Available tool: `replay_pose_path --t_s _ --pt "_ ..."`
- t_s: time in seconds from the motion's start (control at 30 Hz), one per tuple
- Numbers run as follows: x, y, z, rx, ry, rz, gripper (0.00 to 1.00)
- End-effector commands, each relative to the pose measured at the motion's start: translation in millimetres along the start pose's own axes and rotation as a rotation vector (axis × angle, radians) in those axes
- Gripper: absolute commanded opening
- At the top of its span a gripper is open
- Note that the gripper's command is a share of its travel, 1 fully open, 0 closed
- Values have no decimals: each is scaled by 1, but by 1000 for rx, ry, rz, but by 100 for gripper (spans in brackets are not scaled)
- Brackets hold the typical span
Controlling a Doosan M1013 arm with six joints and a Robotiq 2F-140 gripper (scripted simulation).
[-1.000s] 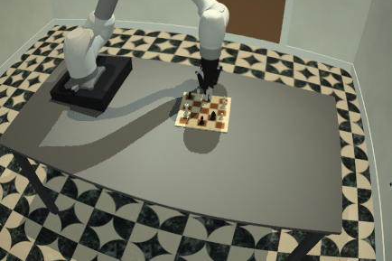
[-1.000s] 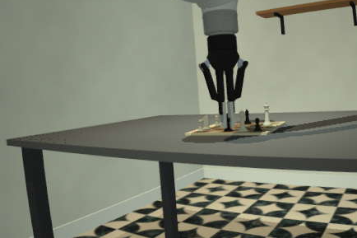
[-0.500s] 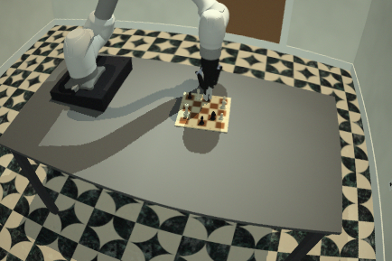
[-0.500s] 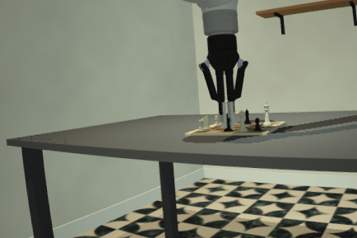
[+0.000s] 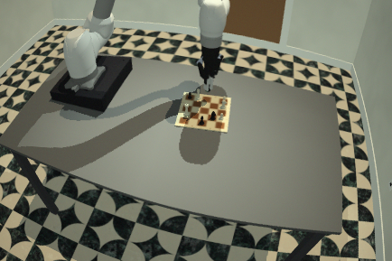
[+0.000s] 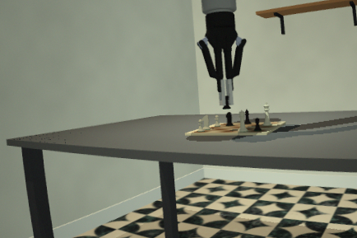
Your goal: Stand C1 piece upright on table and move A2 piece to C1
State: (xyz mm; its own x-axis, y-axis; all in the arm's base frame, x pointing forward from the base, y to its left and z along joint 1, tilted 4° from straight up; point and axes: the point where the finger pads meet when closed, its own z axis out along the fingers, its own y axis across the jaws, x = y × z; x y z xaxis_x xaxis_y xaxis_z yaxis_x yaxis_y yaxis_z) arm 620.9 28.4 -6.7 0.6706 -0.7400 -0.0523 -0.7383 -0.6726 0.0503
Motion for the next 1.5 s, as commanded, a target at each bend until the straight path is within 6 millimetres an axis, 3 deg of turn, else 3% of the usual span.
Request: replay_pose_path --t_s 0.0,0.23,0.63,0.7,0.77,0.8,0.83,0.87,0.93,1.47 --pt "0 0 -6 0 0 0 0" --pt "0 0 -41 0 0 0 0" --pt "1 -1 -43 0 0 0 0" --pt "24 -18 -43 0 0 4 0" --pt "69 -51 -41 0 0 12 0" --pt "69 -51 -41 0 0 12 0" --pt "90 -65 -39 0 0 16 0" --pt "90 -65 -39 0 0 16 0" --pt "113 -80 -37 0 0 20 0" --pt "114 -81 -35 0 0 21 0"
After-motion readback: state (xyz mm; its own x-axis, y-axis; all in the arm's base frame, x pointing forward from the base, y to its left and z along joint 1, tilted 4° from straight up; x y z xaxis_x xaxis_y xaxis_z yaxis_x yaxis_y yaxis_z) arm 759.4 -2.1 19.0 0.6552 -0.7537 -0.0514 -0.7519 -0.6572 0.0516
